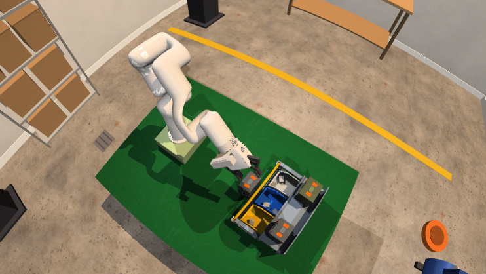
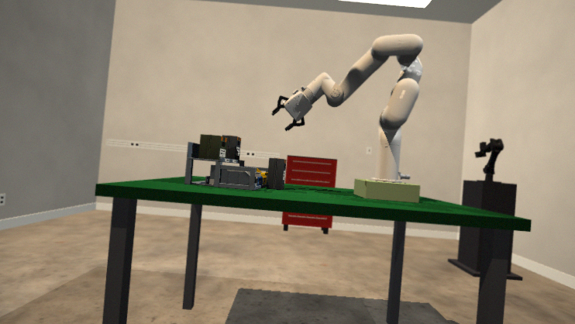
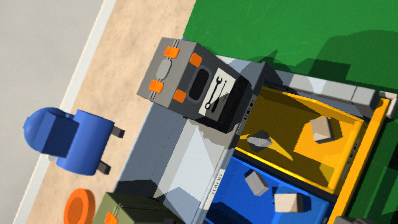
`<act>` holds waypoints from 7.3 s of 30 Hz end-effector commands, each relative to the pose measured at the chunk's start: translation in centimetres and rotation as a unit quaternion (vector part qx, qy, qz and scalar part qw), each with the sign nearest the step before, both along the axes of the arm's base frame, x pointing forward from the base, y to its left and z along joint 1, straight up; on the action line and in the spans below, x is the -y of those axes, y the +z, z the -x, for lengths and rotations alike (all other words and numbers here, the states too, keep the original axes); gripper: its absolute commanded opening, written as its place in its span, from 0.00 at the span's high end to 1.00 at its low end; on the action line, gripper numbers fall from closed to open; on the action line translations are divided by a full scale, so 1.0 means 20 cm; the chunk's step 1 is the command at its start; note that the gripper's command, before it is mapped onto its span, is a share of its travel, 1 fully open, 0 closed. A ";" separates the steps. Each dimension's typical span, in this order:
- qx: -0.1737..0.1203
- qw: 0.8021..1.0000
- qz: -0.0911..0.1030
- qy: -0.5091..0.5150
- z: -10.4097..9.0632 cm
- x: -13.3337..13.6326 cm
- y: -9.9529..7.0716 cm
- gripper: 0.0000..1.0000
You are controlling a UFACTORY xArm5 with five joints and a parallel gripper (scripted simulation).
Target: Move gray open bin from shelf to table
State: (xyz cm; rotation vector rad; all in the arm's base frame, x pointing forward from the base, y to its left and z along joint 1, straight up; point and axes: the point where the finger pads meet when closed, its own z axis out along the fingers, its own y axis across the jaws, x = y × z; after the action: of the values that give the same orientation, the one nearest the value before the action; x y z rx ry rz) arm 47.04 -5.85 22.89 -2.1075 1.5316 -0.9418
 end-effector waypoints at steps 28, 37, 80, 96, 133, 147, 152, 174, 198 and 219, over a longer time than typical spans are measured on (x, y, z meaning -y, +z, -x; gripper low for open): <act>-0.120 0.990 -0.025 -0.076 0.01 -0.09 -0.39 0.00; -0.157 0.982 -0.040 -0.092 0.01 -0.12 -0.53 0.00; -0.323 0.926 -0.108 -0.163 0.02 -0.15 -0.69 0.00; -0.361 0.907 -0.124 -0.179 0.02 -0.15 -0.69 0.00; -0.361 0.907 -0.124 -0.179 0.02 -0.15 -0.77 0.00; -0.361 0.907 -0.124 -0.179 0.01 -0.15 -0.89 0.00; -0.361 0.907 -0.124 -0.179 0.01 -0.15 -0.93 0.00; -0.361 0.907 -0.124 -0.179 0.01 -0.15 -0.97 0.00; -0.360 0.907 -0.121 -0.181 0.01 -0.15 -0.97 1.00; -0.360 0.907 -0.121 -0.181 0.01 -0.15 -0.97 1.00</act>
State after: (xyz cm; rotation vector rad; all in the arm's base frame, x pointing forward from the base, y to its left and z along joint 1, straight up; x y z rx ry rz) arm 46.60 -2.79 3.42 -2.1306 2.3082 -0.0007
